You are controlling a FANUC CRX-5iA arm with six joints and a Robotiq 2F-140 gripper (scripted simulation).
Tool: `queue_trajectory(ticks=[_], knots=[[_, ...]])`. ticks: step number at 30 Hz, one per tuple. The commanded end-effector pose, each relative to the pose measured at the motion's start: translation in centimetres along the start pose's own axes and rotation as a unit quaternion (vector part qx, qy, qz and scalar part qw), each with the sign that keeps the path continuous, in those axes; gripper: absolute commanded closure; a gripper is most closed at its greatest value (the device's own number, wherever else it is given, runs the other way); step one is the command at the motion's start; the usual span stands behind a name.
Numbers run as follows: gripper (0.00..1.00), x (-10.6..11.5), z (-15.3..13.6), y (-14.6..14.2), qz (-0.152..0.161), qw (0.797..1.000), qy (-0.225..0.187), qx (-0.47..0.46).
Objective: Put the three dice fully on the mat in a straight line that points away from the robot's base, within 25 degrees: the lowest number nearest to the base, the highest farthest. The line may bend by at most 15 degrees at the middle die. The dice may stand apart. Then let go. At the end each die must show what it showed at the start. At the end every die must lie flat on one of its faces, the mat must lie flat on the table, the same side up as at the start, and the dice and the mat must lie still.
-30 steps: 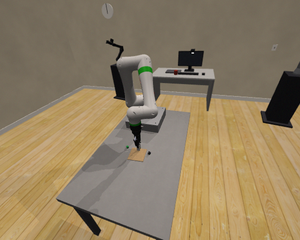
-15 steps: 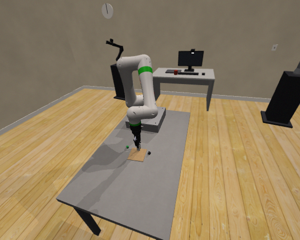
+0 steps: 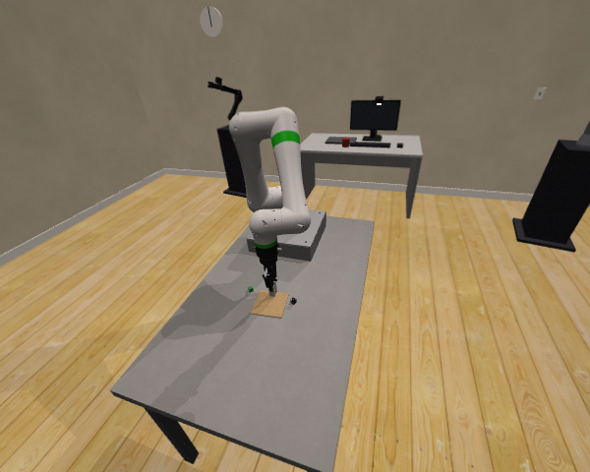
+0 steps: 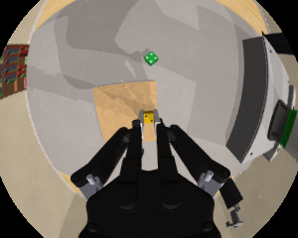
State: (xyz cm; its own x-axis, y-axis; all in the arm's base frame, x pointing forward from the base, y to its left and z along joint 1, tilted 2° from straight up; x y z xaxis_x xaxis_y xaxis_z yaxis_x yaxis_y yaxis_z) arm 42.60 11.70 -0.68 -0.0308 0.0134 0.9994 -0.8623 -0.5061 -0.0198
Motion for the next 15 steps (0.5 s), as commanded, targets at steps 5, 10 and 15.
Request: queue_trajectory(ticks=[5,10,15], knots=[[0.91,-0.16,0.01,-0.02,0.0,1.0,0.0,0.0],[0.91,-0.21,0.01,-0.02,0.0,1.0,0.0,0.0],[0.91,-0.22,0.01,-0.02,0.0,1.0,0.0,0.0]])
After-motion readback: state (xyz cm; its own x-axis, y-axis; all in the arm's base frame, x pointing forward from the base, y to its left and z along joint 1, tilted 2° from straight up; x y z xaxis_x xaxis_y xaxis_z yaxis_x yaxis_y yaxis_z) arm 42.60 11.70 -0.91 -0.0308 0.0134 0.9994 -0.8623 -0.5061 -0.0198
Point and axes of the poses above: the point where the finger pads meet when closed, its own x axis back along the fingers, its own y axis across the jaws, z = x × y, the point moved 4 cm from there along x, back along the fingers, and after that the axes turned 15 degrees about x, right-handed, at the moved point
